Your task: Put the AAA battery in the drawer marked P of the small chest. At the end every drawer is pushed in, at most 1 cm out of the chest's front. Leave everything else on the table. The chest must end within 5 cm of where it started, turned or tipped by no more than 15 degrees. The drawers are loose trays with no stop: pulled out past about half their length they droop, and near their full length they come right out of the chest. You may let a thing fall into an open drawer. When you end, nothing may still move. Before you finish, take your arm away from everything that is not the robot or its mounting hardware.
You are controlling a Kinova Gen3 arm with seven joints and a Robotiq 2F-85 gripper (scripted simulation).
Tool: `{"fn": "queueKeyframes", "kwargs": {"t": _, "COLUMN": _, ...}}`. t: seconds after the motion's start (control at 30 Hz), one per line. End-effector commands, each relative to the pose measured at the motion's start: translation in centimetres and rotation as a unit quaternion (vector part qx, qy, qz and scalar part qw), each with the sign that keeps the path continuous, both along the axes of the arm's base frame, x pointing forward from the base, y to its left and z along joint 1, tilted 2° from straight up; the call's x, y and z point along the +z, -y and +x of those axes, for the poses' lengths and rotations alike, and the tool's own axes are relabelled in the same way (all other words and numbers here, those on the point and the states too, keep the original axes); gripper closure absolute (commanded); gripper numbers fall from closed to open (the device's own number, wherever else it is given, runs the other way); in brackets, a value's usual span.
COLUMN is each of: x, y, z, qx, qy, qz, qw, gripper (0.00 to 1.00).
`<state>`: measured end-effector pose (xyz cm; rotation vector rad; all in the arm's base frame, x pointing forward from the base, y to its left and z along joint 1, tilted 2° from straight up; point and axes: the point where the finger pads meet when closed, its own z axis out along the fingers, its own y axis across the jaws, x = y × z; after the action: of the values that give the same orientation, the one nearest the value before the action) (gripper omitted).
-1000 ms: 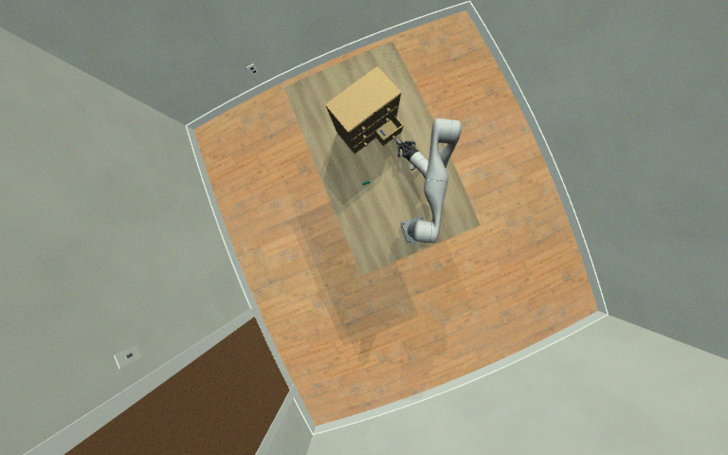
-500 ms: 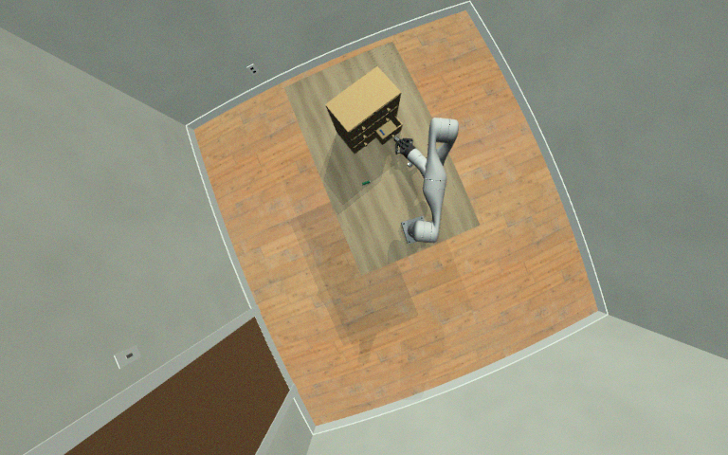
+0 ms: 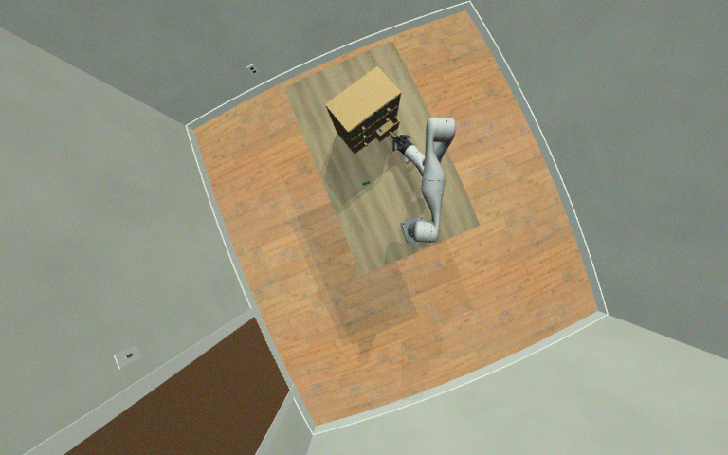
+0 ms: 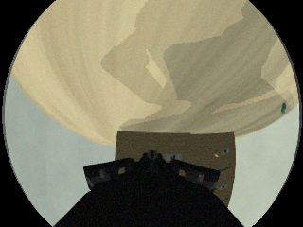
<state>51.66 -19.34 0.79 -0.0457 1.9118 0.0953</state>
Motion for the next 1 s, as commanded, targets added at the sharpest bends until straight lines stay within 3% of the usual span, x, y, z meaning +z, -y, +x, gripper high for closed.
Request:
{"fn": "queueKeyframes", "kwargs": {"t": 0.0, "x": 0.3, "y": -0.2, "z": 0.7, "qx": 0.003, "qy": 0.003, "qz": -0.002, "qw": 1.000, "gripper": 1.00}}
{"fn": "queueKeyframes", "kwargs": {"t": 0.97, "x": 0.3, "y": -0.4, "z": 3.4, "qx": 0.003, "qy": 0.003, "qz": -0.002, "qw": 1.000, "gripper": 1.00}}
